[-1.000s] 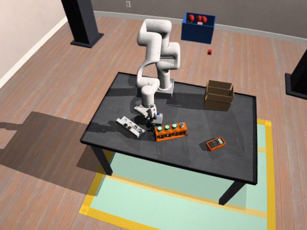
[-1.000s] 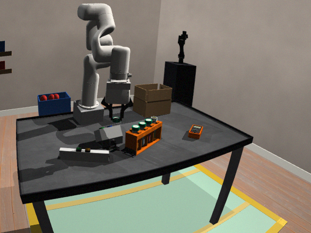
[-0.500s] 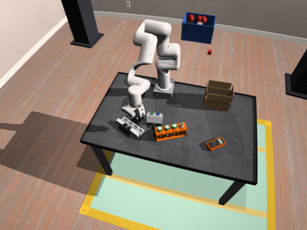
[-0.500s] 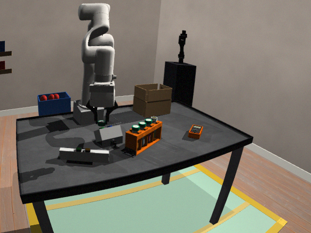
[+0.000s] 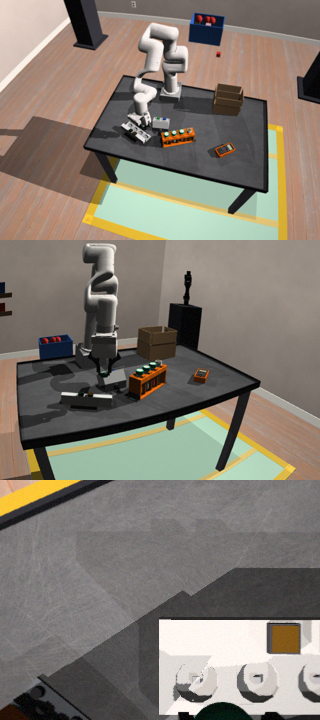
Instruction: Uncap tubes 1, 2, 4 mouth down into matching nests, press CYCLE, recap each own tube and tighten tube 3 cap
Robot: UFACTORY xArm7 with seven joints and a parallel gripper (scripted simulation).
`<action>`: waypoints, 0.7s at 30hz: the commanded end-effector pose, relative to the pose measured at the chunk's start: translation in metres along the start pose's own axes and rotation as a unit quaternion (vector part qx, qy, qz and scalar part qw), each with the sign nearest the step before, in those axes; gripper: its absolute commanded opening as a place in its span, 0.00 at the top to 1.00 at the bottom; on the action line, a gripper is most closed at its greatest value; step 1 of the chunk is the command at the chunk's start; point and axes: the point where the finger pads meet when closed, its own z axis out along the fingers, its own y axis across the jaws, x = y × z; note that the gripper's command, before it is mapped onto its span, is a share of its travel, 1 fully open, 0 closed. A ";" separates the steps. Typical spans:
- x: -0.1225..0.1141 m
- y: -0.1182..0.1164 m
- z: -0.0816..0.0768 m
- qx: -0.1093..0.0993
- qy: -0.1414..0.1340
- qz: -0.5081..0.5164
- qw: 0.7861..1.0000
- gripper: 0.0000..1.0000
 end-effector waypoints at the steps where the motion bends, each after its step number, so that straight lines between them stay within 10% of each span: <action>1: 0.002 -0.001 0.023 0.002 0.001 0.000 1.000 1.00; 21: 0.004 -0.002 0.096 0.002 0.001 0.000 1.000 1.00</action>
